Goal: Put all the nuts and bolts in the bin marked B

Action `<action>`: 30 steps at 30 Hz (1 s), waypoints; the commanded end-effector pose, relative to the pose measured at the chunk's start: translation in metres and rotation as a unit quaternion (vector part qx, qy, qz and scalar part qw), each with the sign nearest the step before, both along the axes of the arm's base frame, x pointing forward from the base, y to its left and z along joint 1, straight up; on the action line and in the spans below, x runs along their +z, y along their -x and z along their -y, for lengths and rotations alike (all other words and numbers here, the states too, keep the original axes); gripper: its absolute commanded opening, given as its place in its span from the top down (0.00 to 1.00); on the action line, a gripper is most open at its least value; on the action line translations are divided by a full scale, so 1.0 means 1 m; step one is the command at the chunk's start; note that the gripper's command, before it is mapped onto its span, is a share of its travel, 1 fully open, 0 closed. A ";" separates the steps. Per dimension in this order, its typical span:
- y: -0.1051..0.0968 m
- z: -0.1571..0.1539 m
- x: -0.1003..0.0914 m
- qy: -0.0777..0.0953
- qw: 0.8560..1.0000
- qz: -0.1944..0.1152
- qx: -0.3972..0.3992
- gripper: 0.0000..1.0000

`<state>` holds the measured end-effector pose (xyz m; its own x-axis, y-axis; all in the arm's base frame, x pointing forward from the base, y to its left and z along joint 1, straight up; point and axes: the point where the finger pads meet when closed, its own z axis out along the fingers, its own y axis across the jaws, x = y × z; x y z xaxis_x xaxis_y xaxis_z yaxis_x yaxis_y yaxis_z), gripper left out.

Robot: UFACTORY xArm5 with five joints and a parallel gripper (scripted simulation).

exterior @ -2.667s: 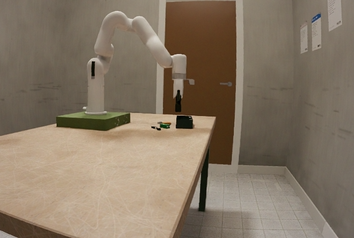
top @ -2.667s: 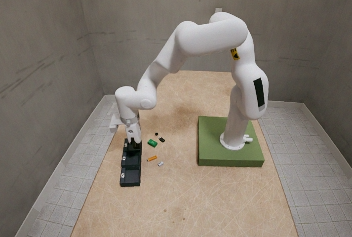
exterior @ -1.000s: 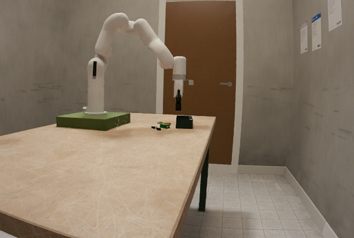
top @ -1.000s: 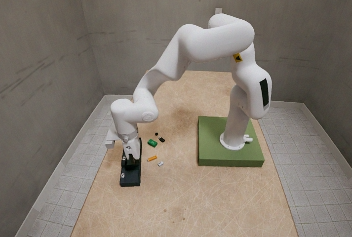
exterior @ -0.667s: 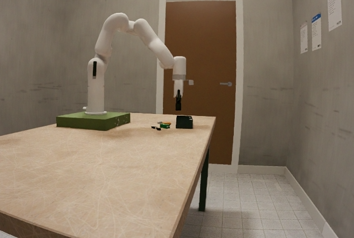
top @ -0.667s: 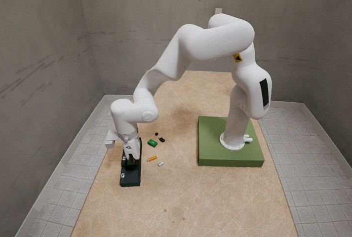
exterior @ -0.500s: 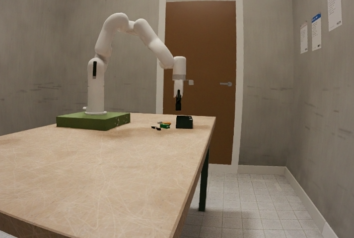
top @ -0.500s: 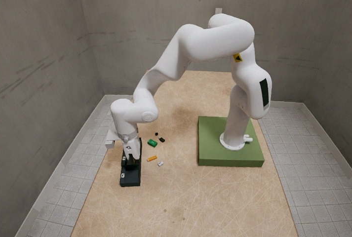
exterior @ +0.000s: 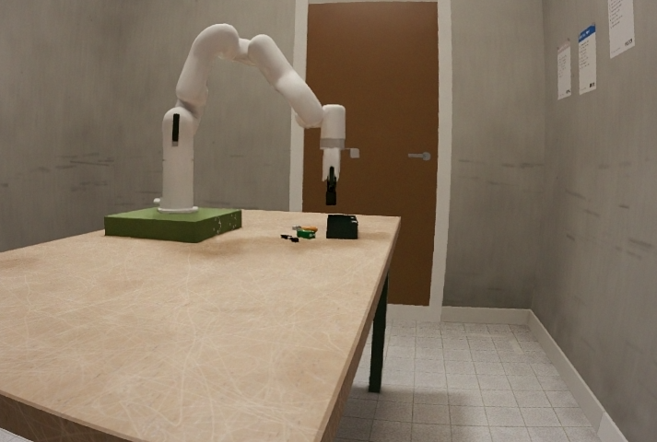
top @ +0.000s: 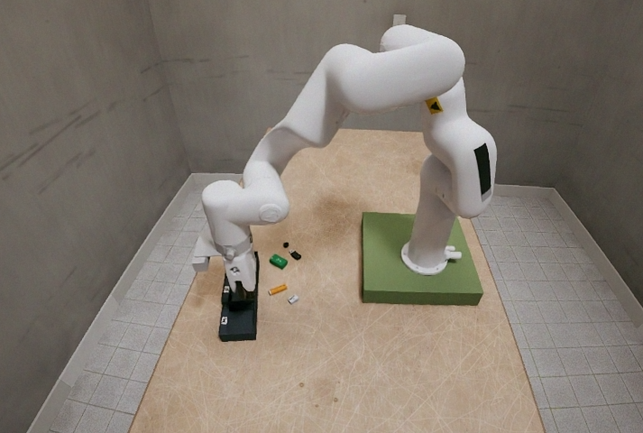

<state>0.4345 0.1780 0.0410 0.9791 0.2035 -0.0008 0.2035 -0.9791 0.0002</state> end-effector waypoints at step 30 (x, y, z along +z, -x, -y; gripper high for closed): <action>-0.001 0.000 0.126 -0.001 1.000 0.002 0.000 0.91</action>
<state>0.4343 0.1779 0.1645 0.9790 0.2036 -0.0015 0.2036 -0.9790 0.0003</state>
